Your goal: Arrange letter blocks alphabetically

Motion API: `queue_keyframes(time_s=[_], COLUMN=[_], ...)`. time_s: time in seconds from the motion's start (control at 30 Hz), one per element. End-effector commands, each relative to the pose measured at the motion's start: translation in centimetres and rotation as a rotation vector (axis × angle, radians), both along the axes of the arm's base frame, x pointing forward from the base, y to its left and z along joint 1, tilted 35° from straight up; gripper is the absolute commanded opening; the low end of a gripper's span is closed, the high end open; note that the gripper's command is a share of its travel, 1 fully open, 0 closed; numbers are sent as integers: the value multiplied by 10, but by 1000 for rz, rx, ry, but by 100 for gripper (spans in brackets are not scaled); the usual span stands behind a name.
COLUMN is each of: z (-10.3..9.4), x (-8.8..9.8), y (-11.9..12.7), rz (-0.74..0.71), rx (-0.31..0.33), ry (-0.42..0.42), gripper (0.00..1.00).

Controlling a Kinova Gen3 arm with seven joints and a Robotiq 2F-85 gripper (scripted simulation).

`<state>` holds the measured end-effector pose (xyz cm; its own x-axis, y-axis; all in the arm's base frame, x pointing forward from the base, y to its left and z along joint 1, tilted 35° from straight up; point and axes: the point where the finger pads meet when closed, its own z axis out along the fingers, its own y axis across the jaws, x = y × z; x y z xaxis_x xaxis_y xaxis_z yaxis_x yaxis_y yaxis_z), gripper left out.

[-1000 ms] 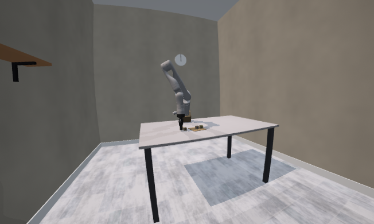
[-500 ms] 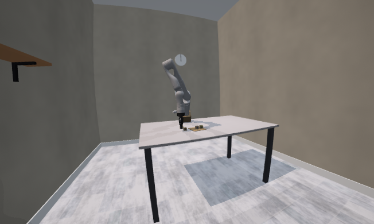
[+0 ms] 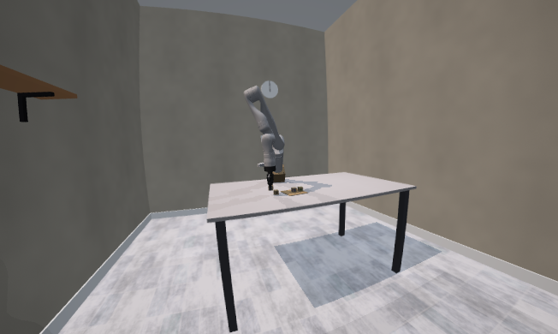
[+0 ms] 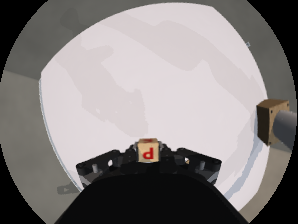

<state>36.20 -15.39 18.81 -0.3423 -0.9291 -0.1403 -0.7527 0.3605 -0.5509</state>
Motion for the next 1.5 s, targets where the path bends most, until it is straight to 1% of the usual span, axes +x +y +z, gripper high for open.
queue_keyframes(time_s=[0.0,1.47], z=[3,36], x=[-3,-26], y=[-6,-2], rz=[-15,-15], rx=[-3,-3], ry=[-1,-1], gripper=[26,26])
